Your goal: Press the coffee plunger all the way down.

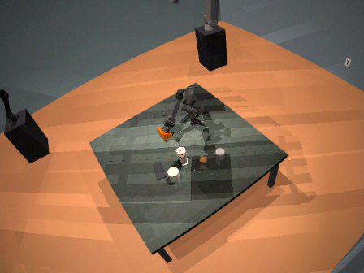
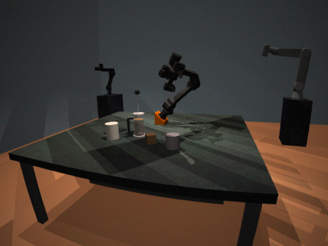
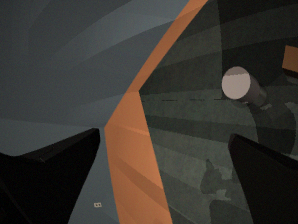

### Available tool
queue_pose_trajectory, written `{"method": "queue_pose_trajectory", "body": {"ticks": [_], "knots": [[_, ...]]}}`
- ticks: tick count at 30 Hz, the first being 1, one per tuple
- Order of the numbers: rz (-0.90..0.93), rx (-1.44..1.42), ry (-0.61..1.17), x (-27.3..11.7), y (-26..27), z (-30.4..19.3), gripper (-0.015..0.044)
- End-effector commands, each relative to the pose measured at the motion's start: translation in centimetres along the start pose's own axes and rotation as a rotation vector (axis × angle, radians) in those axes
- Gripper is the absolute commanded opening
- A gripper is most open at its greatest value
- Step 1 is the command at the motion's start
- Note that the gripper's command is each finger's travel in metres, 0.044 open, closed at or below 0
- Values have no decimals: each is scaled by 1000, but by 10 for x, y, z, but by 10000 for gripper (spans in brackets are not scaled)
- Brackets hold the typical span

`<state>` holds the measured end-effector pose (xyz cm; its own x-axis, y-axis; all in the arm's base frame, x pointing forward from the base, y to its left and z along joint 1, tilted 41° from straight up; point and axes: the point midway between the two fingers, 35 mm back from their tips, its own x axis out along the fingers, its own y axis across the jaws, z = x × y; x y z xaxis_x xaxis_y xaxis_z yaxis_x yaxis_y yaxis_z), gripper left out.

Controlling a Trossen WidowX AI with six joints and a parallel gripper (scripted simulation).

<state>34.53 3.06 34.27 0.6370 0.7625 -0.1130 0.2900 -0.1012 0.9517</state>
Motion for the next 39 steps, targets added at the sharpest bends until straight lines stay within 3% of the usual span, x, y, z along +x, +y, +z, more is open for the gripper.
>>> {"method": "queue_pose_trajectory", "body": {"ticks": [1,25,39], "knots": [[-74,-288,-179,-39,-21,62,440],[-444,-916,-338,-165,-101,151,440],[-446,-921,-338,-135,-150,135,440]]}}
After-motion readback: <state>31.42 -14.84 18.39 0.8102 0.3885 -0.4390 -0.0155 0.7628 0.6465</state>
